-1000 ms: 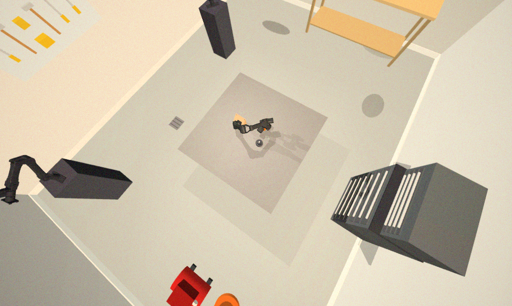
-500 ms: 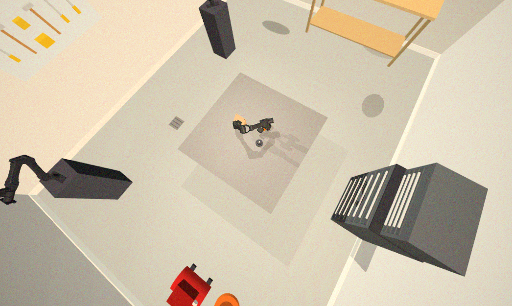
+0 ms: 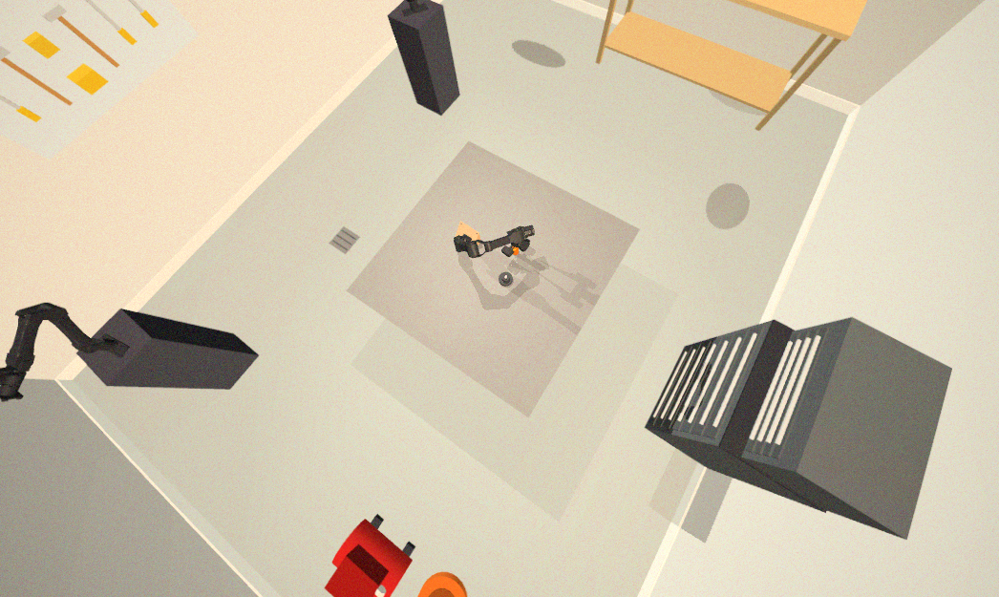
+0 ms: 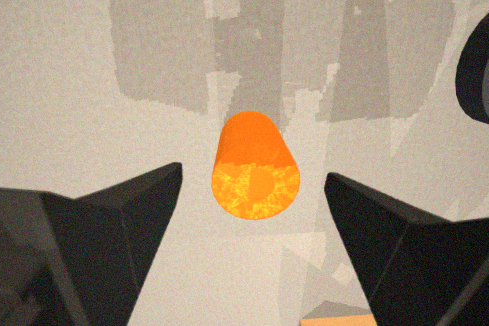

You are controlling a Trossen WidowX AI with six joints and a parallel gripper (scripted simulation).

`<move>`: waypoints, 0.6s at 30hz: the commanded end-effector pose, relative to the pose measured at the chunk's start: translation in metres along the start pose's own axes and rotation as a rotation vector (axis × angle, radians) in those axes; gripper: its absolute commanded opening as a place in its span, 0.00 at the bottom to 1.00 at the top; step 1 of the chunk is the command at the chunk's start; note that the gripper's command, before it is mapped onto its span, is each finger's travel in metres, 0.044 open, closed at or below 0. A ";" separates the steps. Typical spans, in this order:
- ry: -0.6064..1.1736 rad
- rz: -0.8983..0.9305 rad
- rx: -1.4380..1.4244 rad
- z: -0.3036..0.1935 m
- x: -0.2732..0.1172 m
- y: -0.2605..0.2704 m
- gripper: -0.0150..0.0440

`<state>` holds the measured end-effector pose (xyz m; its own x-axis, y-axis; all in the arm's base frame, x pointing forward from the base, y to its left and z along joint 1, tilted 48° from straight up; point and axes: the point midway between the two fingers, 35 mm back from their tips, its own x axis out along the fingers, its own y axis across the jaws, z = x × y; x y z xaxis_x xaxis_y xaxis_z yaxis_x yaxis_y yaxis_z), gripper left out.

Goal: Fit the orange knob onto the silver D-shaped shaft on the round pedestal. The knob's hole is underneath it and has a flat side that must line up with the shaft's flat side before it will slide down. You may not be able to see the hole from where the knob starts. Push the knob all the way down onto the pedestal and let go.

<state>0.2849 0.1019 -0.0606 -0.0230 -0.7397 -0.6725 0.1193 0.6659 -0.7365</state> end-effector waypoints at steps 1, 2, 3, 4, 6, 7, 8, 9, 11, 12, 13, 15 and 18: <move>-0.011 0.014 0.008 -0.001 -0.039 0.000 1.00; -0.011 0.014 0.008 -0.001 -0.039 0.000 1.00; -0.011 0.014 0.008 -0.001 -0.039 0.000 1.00; -0.011 0.014 0.008 -0.001 -0.039 0.000 1.00; -0.011 0.014 0.008 -0.001 -0.039 0.000 1.00; -0.011 0.014 0.008 -0.001 -0.040 0.000 1.00; -0.011 0.014 0.008 -0.001 -0.039 0.000 1.00; -0.011 0.014 0.008 -0.001 -0.038 0.000 1.00; -0.012 0.013 0.008 0.000 -0.029 0.000 1.00; -0.012 0.013 0.008 0.000 -0.025 0.000 1.00; -0.012 0.013 0.008 0.000 -0.024 0.000 1.00; -0.012 0.013 0.008 0.000 -0.024 0.000 1.00; -0.012 0.014 0.008 0.000 -0.020 0.000 1.00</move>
<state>0.2861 0.1216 -0.0439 -0.0097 -0.7267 -0.6869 0.1357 0.6796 -0.7209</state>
